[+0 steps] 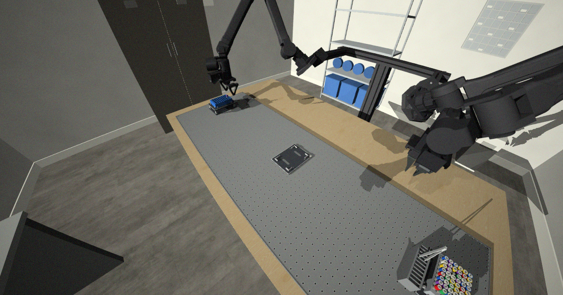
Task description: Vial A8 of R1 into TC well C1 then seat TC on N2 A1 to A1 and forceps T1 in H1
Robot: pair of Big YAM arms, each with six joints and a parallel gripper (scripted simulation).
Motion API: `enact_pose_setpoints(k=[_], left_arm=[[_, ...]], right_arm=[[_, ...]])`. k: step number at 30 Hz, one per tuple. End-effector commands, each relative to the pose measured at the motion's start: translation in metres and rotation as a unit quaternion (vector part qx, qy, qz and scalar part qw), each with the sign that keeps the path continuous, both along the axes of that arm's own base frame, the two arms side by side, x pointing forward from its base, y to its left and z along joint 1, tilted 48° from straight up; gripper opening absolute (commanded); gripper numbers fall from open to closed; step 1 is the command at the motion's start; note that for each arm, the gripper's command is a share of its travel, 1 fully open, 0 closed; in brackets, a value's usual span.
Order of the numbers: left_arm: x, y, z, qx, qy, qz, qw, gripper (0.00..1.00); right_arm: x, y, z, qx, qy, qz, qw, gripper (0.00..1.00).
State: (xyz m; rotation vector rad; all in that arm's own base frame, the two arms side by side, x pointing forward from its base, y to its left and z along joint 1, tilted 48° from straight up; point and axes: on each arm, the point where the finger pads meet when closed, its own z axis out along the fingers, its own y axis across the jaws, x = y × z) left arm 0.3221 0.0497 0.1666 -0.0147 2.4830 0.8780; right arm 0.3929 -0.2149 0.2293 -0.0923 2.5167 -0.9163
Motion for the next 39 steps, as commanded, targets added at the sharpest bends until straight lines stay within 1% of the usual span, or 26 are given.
enact_pose_setpoints(k=[1,6,17,19,20,21,34,36,37,39], left_arm=[[0.004,0.0,0.007,-0.003,-0.009,0.004,1.0,0.24],[0.004,0.0,0.007,-0.003,-0.009,0.004,1.0,0.24],[0.004,0.0,0.007,-0.003,-0.009,0.004,1.0,0.24],[0.004,0.0,0.007,-0.003,-0.009,0.004,1.0,0.24],[0.004,0.0,0.007,-0.003,-0.009,0.004,1.0,0.24],[0.004,0.0,0.007,-0.003,-0.009,0.004,1.0,0.24],[0.004,0.0,0.007,-0.003,-0.009,0.004,1.0,0.24],[0.004,0.0,0.007,-0.003,-0.009,0.004,1.0,0.24],[0.004,0.0,0.007,-0.003,-0.009,0.004,1.0,0.24],[0.004,0.0,0.007,-0.003,-0.009,0.004,1.0,0.24]], right_arm=[[0.0,0.012,0.011,0.001,-0.026,-0.003,1.0,1.0],[-0.007,0.026,0.002,0.003,-0.018,-0.003,1.0,1.0],[-0.021,0.064,-0.016,0.004,-0.018,-0.003,1.0,1.0],[-0.021,0.064,-0.016,0.004,-0.018,-0.003,1.0,1.0],[-0.018,0.066,-0.009,0.002,-0.026,-0.003,1.0,1.0],[-0.024,0.071,-0.019,0.004,-0.018,-0.003,1.0,1.0],[-0.04,0.115,-0.04,0.004,-0.017,-0.003,1.0,1.0],[-0.04,0.115,-0.04,0.004,-0.017,-0.003,1.0,1.0],[-0.03,0.119,-0.025,0.004,-0.033,-0.003,0.999,1.0],[-0.043,0.125,-0.044,0.004,-0.017,-0.003,1.0,1.0]])
